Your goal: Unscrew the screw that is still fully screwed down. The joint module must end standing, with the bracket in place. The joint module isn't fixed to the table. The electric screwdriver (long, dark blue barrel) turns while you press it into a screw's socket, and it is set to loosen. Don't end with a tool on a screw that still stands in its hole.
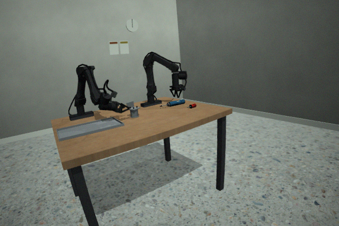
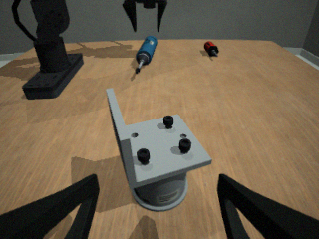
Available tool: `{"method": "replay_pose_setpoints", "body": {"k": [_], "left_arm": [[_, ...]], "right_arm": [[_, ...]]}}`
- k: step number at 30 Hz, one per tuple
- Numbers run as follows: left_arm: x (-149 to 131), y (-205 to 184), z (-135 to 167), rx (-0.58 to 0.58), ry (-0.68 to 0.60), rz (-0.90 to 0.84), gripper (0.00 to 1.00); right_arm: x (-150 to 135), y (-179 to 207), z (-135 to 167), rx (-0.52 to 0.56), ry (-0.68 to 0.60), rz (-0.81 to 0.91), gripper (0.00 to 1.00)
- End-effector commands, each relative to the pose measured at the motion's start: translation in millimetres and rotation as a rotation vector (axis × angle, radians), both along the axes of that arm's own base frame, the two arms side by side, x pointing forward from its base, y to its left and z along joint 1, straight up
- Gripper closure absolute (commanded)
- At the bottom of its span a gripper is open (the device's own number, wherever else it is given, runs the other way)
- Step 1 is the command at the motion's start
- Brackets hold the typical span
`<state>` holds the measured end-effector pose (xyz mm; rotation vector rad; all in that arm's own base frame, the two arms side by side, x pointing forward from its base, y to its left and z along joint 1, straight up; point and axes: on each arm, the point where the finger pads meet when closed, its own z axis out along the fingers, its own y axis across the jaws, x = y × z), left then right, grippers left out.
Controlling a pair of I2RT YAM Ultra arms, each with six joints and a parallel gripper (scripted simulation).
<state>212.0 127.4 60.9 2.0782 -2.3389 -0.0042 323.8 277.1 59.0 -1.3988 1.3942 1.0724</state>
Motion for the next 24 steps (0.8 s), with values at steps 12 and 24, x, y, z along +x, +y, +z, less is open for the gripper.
{"method": "replay_pose_setpoints", "body": {"k": [12,24], "left_arm": [[6,3,15,0.024,-0.042,-0.008,0.35],[6,3,15,0.024,-0.042,-0.008,0.35]], "right_arm": [[6,2,42,0.018,-0.041,0.013,0.14],[5,1,68,0.018,-0.041,0.013,0.14]]}}
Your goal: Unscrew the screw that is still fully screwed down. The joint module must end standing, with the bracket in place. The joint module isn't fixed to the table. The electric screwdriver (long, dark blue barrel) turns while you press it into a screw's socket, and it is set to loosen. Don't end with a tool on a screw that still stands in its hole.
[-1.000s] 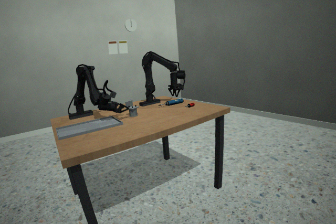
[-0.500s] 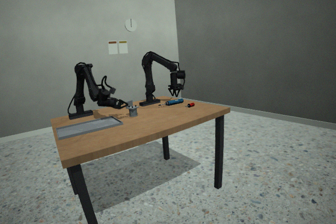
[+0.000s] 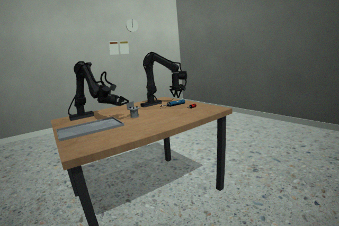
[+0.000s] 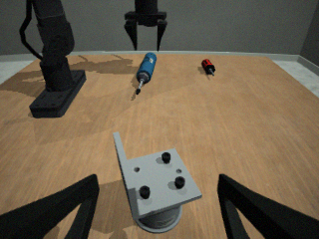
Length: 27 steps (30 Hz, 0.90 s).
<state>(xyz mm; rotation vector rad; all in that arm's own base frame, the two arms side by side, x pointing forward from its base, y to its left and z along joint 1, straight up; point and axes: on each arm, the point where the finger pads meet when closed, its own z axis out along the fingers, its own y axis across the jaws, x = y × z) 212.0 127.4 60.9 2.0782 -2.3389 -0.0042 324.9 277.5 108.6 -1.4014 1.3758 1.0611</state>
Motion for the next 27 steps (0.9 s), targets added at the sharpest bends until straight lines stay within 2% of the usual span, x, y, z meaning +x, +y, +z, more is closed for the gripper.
{"method": "replay_pose_setpoints", "body": {"k": [1,27], "left_arm": [[6,3,15,0.024,-0.042,-0.008,0.35],[6,3,15,0.024,-0.042,-0.008,0.35]], "right_arm": [[4,1,18,0.011,-0.023,0.013,0.14],[2,0,66,0.011,-0.023,0.013,0.14]]}}
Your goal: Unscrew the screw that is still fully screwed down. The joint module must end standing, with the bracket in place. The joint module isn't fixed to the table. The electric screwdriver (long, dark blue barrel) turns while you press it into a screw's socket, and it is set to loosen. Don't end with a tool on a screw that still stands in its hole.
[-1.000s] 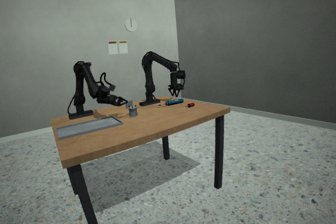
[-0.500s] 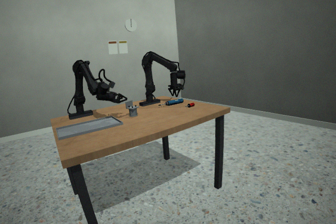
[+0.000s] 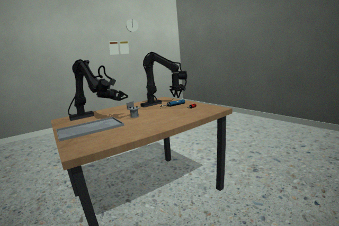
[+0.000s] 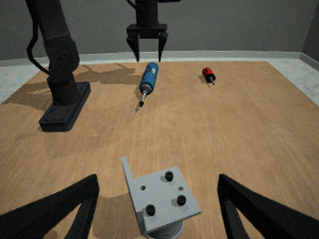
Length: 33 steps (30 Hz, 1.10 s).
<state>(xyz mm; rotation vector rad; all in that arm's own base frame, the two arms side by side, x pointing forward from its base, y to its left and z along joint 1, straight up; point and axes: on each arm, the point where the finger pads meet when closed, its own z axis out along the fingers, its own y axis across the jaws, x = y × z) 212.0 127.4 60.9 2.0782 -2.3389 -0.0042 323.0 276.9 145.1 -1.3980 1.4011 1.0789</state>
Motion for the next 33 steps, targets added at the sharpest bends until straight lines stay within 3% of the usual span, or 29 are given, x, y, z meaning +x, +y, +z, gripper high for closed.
{"method": "replay_pose_setpoints", "body": {"k": [1,27,33], "left_arm": [[6,3,15,0.024,-0.042,-0.008,0.35],[6,3,15,0.024,-0.042,-0.008,0.35],[6,3,15,0.024,-0.042,-0.008,0.35]], "right_arm": [[4,1,32,0.02,-0.05,0.013,0.14],[3,1,53,0.02,-0.05,0.012,0.14],[19,-25,26,-0.08,0.13,-0.172,0.14]]}}
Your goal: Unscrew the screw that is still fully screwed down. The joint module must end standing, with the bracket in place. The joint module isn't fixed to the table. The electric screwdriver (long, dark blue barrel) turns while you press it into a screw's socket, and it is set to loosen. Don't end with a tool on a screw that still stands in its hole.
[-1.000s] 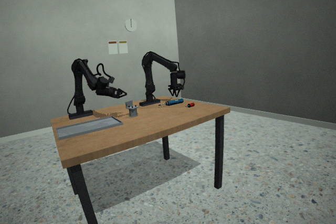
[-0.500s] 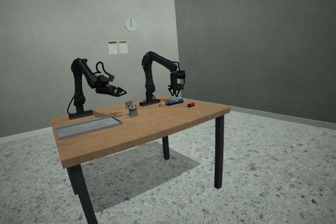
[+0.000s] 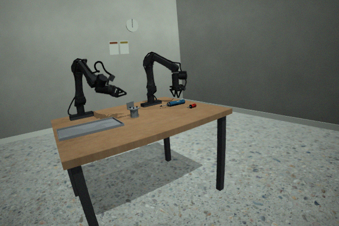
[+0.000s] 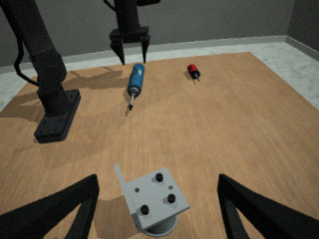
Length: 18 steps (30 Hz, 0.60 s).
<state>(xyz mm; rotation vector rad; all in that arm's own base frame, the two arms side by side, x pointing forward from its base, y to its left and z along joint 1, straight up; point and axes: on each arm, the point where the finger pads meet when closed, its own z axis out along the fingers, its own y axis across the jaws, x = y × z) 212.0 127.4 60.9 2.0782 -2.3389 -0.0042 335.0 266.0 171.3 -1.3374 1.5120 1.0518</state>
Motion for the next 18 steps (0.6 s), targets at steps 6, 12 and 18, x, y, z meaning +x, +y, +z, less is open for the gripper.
{"method": "replay_pose_setpoints", "body": {"k": [6,12,18], "left_arm": [[6,3,15,0.024,-0.042,-0.008,0.35],[6,3,15,0.024,-0.042,-0.008,0.35],[6,3,15,0.024,-0.042,-0.008,0.35]], "right_arm": [[29,-35,-7,-0.113,0.195,-0.254,0.14],[31,-39,-9,-0.123,0.218,-0.282,0.14],[40,-67,-23,-0.186,0.354,-0.451,0.14]]}}
